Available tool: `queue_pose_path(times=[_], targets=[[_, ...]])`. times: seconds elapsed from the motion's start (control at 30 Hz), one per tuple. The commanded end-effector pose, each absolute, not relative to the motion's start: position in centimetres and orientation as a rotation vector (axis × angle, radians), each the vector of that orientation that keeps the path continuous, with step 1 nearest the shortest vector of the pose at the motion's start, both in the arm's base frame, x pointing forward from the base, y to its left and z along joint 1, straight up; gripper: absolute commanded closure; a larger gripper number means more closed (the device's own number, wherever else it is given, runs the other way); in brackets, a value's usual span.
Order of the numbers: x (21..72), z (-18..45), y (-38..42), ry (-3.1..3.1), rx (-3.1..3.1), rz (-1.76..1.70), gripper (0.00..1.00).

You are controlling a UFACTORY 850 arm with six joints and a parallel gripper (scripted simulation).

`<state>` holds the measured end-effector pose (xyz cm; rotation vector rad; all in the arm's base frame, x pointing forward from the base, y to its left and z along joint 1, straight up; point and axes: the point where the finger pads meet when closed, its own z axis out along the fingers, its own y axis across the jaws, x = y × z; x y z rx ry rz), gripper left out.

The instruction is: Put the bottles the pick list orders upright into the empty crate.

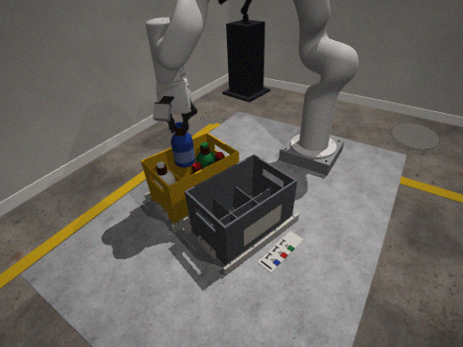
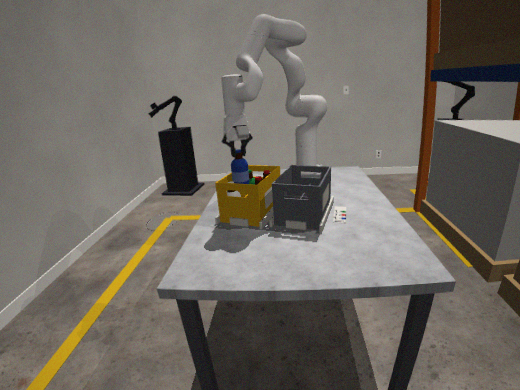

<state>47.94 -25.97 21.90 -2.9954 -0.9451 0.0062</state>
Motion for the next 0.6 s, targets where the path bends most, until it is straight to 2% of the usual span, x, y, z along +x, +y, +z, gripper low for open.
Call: queue_pose_path(times=[0.0, 0.57], targets=[[48.0, 22.6, -26.0, -0.946, -2.997, 0.004, 1.0], [48.0, 25.1, -26.0, -0.946, -2.997, 0.004, 1.0]])
